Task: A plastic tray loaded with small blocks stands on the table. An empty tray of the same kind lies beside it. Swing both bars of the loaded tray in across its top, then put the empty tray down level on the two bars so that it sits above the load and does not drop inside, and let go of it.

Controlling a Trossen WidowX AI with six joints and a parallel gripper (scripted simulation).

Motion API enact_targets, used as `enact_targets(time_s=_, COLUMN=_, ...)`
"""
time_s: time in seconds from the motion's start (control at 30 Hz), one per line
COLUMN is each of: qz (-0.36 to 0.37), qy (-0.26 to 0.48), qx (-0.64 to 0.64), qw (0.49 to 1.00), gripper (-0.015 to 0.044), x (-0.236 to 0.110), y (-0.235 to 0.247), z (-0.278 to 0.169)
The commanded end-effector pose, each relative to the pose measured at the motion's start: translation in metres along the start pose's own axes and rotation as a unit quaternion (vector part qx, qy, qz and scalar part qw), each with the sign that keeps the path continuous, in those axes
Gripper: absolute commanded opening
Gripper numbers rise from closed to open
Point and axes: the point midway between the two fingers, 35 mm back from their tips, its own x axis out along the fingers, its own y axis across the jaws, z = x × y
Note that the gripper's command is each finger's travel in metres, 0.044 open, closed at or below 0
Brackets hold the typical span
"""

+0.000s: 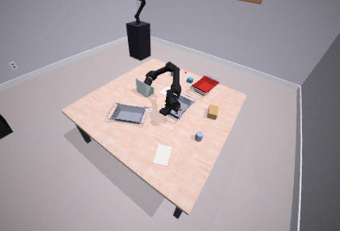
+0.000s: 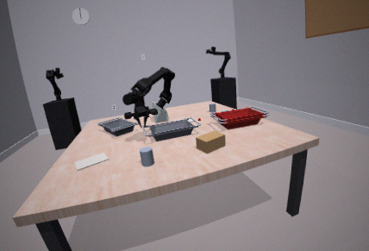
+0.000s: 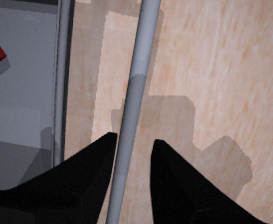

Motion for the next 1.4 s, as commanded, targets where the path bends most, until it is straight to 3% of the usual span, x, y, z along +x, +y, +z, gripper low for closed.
enact_targets(time_s=0.0, qz=0.006, qy=0.005, qx=0.003, qw=1.0, gripper=0.0081, x=0.024, y=0.003, z=-0.002)
enact_targets(time_s=0.23, qz=0.007, qy=0.005, qx=0.002, qw=1.0, gripper=0.0081, x=0.042, y=0.004, z=-0.003)
enact_targets(time_s=0.7, qz=0.007, qy=0.005, qx=0.003, qw=1.0, gripper=0.0081, x=0.007, y=0.033, z=-0.003)
enact_targets(time_s=1.2, qz=0.009, qy=0.005, qx=0.003, qw=1.0, gripper=0.0081, x=0.027, y=0.079, z=-0.003)
enact_targets(time_s=1.37, qz=0.008, qy=0.005, qx=0.003, qw=1.0, gripper=0.0081, x=0.011, y=0.076, z=-0.002)
